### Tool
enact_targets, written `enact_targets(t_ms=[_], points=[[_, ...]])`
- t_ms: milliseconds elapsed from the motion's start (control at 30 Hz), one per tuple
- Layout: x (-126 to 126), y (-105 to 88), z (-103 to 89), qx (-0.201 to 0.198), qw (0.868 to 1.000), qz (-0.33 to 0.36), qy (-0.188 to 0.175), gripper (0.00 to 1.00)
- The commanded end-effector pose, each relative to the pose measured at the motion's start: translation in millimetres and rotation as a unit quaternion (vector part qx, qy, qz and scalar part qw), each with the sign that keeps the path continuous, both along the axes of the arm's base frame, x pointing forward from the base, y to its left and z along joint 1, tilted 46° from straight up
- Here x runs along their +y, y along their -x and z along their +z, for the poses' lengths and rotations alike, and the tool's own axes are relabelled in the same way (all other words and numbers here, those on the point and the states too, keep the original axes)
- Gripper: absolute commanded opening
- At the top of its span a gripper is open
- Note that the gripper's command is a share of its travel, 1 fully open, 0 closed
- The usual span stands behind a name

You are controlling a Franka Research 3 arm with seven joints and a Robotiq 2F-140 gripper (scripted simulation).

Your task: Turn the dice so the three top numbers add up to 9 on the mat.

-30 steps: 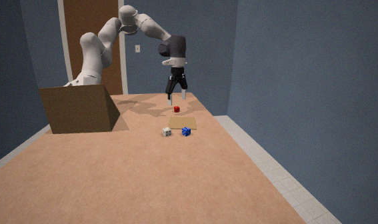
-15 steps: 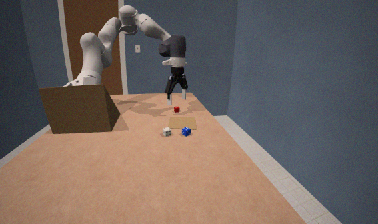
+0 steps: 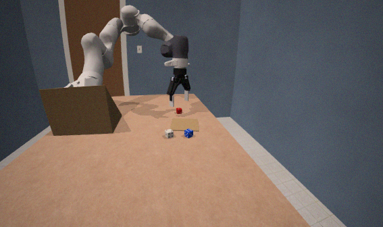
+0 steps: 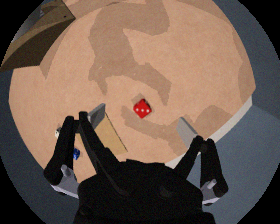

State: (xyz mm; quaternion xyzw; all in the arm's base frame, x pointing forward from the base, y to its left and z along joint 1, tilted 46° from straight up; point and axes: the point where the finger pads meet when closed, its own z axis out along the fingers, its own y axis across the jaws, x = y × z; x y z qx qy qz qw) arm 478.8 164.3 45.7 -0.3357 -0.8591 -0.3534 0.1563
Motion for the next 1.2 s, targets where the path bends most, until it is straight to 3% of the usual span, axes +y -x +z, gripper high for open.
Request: enact_targets(t_ms=[0, 500, 867, 1167], points=[[0, -0.7, 1.5, 0.002, 1.0, -0.001, -0.001, 1.0], [-11, -1.2, 12.5, 0.001, 1.0, -0.001, -0.001, 1.0], [-56, -3.2, 56.6, 0.001, 1.0, -0.001, -0.001, 1.0], [-60, -3.4, 60.9, 0.002, 1.0, -0.001, -0.001, 1.0]])
